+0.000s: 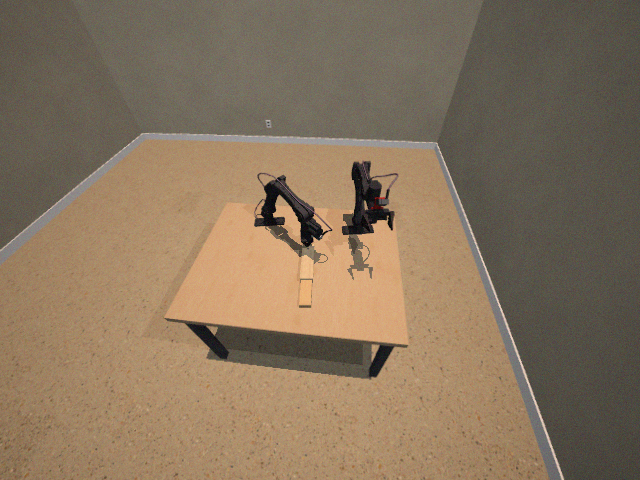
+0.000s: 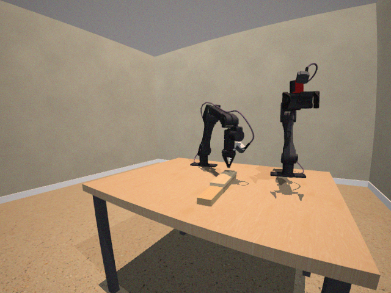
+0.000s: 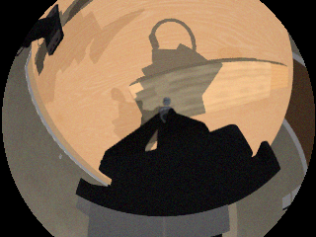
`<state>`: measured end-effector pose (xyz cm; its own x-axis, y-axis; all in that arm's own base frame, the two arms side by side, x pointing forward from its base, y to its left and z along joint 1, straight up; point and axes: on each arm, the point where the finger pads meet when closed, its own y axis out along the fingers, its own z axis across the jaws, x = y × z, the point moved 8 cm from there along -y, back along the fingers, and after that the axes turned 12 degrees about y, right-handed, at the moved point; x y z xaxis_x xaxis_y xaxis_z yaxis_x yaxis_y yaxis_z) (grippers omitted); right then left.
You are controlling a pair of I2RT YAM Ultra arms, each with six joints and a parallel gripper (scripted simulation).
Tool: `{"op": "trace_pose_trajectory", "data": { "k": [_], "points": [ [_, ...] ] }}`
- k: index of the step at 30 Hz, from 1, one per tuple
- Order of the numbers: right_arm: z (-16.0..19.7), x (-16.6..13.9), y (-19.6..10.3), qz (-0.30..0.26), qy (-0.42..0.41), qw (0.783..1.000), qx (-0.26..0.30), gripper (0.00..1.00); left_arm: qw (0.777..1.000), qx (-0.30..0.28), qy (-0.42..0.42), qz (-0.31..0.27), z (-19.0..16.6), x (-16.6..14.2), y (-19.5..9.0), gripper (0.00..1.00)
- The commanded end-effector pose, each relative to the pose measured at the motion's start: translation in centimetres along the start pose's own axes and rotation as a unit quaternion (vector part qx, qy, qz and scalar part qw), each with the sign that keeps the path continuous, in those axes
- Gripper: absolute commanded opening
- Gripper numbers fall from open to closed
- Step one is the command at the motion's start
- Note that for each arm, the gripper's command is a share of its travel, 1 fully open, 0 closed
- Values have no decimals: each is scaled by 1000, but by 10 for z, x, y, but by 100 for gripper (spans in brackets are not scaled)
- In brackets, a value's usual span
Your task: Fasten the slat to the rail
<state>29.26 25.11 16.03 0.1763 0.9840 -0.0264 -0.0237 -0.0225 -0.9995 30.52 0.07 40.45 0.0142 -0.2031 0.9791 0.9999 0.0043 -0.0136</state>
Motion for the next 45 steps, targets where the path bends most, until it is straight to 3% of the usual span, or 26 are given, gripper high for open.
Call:
{"op": "trace_pose_trajectory", "data": {
  "k": [1,45],
  "points": [
    [1,4,-10,-18,-1,1000,-14,12,1000,1,2,-13,2,6,-5,100],
    [0,5,13,-18,-1,1000,-14,12,1000,1,2,-13,2,6,-5,100]
  ]
}}
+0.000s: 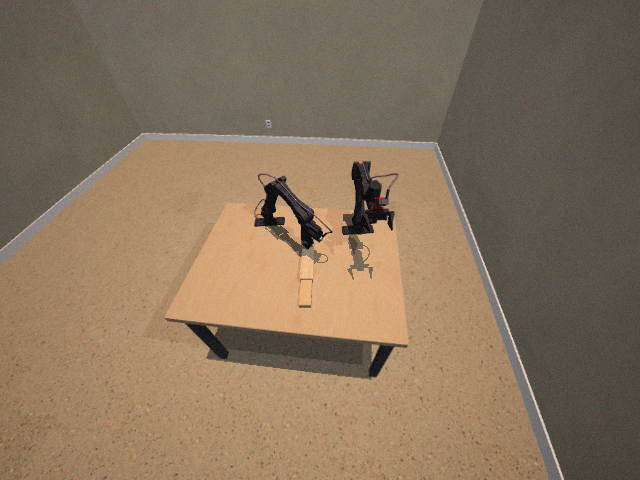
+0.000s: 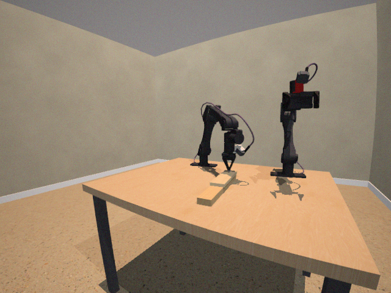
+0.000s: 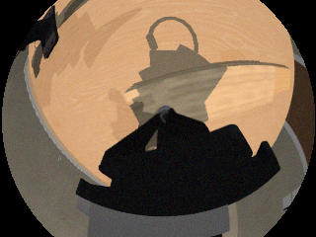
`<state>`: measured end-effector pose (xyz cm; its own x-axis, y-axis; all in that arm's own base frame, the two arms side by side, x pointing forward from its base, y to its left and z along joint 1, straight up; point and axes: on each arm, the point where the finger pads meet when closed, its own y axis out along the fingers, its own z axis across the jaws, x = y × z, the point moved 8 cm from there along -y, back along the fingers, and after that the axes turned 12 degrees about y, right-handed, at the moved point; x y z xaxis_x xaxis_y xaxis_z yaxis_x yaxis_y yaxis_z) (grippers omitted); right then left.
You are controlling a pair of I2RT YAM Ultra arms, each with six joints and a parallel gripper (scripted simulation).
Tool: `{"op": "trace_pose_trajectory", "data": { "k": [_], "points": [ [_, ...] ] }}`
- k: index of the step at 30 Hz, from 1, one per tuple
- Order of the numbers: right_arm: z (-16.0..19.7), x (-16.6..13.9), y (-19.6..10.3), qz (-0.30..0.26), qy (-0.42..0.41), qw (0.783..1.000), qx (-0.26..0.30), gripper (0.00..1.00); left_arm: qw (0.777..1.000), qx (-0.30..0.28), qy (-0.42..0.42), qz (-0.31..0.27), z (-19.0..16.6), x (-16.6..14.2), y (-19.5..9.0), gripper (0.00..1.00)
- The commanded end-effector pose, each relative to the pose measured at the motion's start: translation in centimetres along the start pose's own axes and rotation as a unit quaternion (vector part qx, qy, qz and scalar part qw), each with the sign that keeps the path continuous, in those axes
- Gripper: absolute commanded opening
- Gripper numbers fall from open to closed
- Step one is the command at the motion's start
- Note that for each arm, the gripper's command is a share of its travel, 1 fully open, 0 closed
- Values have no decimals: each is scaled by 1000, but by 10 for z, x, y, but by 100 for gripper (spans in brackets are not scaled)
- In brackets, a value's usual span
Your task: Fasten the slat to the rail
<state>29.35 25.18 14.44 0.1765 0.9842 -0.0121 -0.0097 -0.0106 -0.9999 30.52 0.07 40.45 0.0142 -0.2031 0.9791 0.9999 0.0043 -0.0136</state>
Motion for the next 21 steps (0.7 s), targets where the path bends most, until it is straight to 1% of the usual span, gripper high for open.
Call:
{"op": "trace_pose_trajectory", "data": {
  "k": [1,15,21],
  "points": [
    [1,4,-4,-11,-1,1000,-8,12,1000,1,2,-13,2,6,-5,100],
    [1,4,-20,-11,0,1000,-8,12,1000,1,2,-13,2,6,-5,100],
    [-5,-1,-25,-12,0,1000,-9,12,1000,1,2,-13,2,6,-5,100]
  ]
}}
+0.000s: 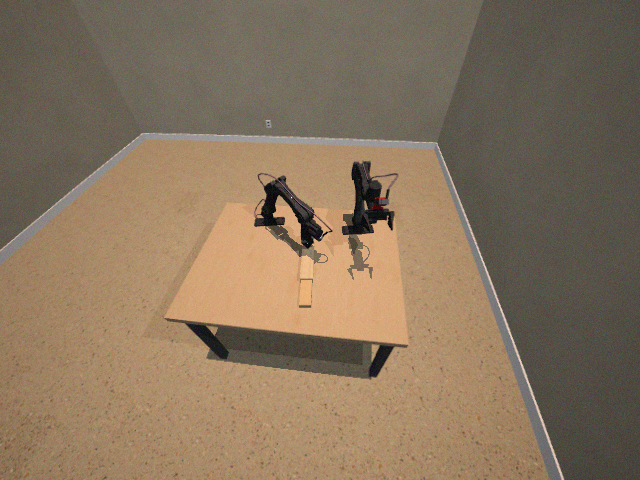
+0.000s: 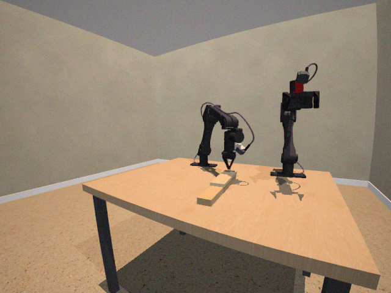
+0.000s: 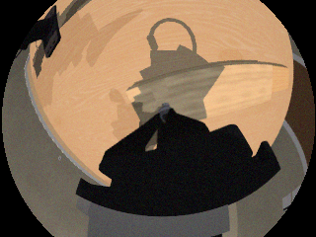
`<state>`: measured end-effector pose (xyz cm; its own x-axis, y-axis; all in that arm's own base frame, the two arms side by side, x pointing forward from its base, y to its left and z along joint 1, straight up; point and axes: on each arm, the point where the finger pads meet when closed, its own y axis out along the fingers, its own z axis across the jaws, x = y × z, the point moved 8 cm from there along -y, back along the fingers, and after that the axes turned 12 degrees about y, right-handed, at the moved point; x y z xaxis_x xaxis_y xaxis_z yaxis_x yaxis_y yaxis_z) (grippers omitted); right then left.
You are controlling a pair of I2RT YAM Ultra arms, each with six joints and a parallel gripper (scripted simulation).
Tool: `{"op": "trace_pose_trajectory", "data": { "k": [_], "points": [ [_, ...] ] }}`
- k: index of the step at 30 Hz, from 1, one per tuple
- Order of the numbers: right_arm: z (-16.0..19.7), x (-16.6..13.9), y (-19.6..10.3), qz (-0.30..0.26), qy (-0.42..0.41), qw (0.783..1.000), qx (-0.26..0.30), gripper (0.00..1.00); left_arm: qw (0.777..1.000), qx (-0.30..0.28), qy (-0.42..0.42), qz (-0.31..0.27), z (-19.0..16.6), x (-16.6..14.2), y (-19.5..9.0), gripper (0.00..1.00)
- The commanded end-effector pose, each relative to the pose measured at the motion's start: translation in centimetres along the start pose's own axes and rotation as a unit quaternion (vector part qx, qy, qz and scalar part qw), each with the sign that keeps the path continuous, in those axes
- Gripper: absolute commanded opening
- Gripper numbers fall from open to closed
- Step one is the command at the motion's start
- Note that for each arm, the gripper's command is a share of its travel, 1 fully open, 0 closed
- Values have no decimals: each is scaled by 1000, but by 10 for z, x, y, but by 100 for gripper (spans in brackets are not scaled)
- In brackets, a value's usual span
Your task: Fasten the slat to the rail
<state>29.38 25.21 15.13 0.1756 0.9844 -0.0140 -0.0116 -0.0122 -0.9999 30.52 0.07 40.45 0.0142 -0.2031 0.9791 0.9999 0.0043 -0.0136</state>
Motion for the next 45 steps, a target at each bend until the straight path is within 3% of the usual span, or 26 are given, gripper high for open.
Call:
{"op": "trace_pose_trajectory", "data": {
  "k": [1,19,45],
  "points": [
    [-5,-2,-19,-13,0,1000,-10,12,1000,1,2,-13,2,6,-5,100],
    [-17,-14,-31,-15,0,1000,-11,12,1000,1,2,-13,2,6,-5,100],
    [-9,-7,-26,-11,0,1000,-8,12,1000,1,2,-13,2,6,-5,100]
  ]
}}
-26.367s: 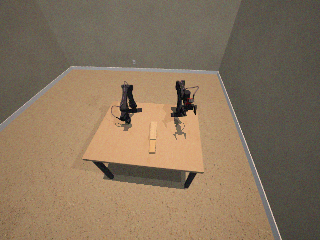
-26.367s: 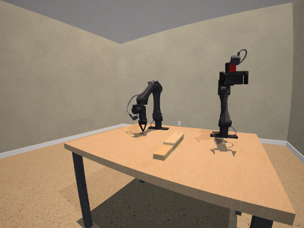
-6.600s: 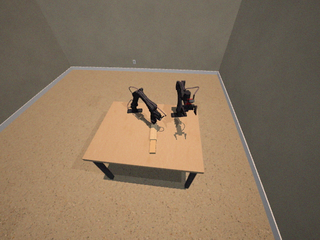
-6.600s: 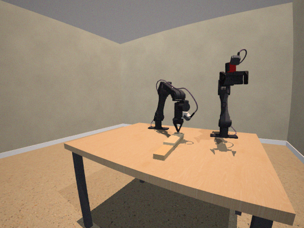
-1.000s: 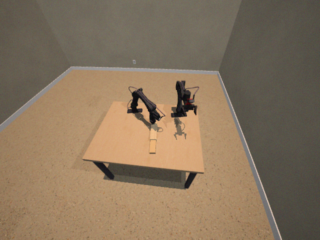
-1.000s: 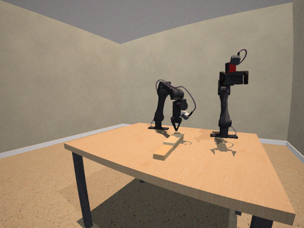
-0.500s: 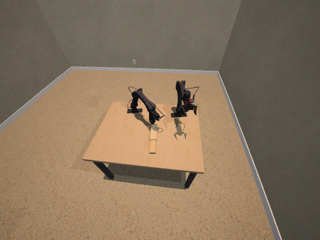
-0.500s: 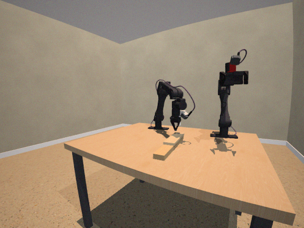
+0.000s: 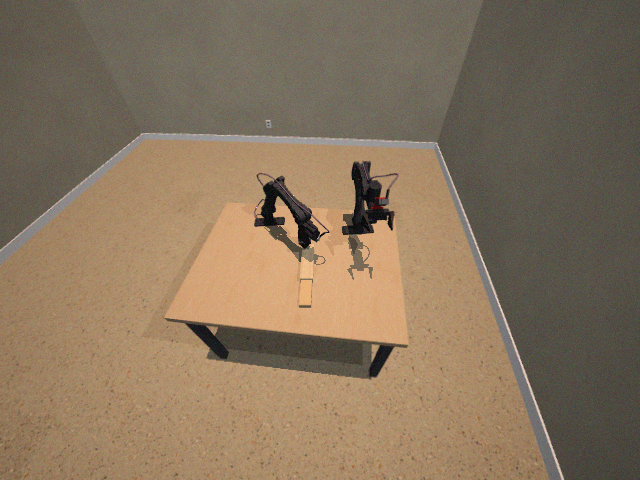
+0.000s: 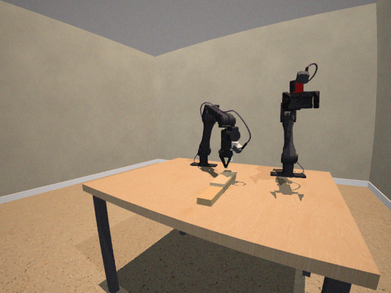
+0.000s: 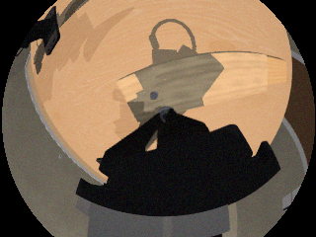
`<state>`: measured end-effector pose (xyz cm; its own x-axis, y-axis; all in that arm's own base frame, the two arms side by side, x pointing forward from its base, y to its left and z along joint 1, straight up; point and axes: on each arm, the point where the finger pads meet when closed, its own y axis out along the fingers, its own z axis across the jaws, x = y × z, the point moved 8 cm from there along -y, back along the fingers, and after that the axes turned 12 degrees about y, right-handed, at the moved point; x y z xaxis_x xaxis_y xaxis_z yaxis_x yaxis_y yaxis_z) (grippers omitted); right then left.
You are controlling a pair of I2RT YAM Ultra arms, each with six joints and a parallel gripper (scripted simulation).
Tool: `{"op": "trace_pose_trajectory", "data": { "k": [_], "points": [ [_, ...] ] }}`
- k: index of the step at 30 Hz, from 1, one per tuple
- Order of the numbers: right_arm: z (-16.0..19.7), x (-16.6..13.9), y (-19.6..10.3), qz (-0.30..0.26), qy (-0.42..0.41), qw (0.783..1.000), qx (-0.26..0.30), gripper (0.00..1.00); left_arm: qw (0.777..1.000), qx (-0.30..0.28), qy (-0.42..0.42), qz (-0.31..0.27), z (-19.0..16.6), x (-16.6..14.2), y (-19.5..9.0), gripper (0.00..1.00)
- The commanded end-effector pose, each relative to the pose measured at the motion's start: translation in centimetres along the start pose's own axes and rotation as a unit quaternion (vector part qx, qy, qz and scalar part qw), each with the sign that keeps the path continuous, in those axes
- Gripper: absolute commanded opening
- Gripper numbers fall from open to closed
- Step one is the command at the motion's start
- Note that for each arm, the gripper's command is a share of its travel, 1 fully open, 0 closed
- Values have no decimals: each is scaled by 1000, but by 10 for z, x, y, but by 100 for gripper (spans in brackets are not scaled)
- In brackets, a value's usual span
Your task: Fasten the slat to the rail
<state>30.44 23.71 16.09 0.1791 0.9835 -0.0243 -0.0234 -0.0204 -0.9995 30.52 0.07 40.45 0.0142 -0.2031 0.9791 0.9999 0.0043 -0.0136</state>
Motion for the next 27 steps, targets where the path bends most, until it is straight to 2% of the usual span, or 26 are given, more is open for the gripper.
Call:
{"op": "trace_pose_trajectory", "data": {
  "k": [1,27],
  "points": [
    [5,6,-16,-16,-2,1000,-13,12,1000,1,2,-13,2,6,-5,100],
    [16,15,-18,-21,-2,1000,-17,12,1000,1,2,-13,2,6,-5,100]
  ]
}}
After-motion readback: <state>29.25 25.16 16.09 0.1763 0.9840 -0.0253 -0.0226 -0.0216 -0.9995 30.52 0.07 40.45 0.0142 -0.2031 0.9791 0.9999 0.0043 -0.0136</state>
